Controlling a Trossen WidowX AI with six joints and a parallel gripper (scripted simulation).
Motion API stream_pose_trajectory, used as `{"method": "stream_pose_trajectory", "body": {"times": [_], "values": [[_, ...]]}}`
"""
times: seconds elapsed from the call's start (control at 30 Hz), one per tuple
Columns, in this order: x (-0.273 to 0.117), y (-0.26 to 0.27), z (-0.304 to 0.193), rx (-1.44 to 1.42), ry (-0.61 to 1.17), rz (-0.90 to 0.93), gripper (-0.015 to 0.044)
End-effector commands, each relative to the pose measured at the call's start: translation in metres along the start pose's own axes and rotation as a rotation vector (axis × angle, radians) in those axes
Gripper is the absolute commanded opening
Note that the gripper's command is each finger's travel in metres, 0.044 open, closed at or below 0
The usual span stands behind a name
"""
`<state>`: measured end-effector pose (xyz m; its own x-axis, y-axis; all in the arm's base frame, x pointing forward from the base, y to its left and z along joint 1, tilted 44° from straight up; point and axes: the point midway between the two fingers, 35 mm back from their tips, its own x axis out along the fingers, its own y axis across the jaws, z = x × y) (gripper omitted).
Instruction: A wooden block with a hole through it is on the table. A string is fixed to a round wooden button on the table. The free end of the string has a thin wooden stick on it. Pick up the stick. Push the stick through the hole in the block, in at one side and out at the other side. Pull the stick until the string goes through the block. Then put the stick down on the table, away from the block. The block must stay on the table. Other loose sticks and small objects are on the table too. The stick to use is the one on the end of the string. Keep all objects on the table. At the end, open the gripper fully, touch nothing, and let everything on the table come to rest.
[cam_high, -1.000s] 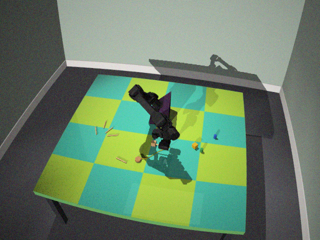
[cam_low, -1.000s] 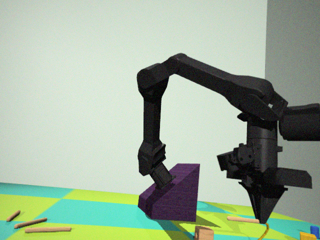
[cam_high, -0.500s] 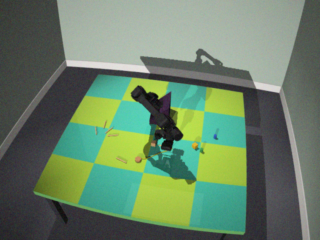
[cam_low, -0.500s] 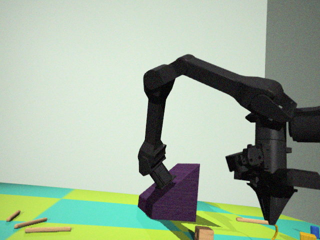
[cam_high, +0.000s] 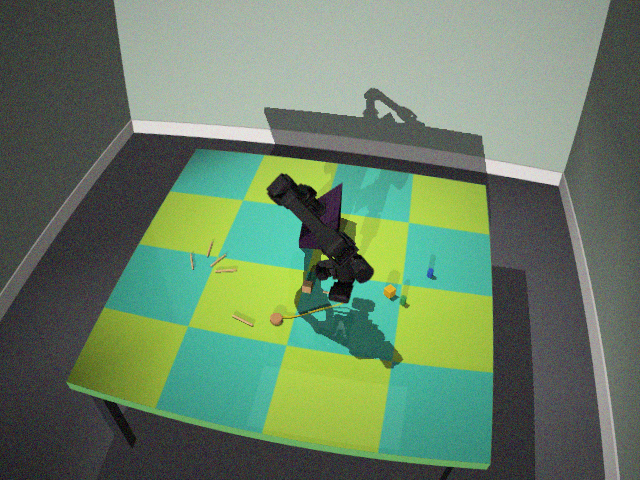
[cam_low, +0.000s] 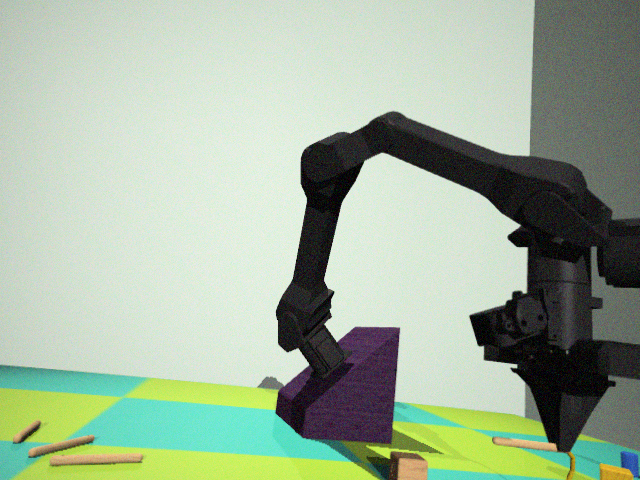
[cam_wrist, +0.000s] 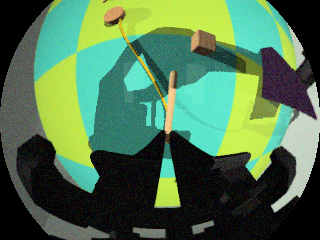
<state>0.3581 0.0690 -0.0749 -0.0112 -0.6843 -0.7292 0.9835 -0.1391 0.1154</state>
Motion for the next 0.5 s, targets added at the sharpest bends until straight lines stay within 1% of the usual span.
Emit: {"method": "stream_pose_trajectory", "body": {"times": [0.0, 0.47], "values": [[-0.001, 0.000, -0.008, 0.003, 0.006, -0.002, 0.0000], [-0.001, -0.001, -0.026, 0.005, 0.008, -0.001, 0.0000]]}}
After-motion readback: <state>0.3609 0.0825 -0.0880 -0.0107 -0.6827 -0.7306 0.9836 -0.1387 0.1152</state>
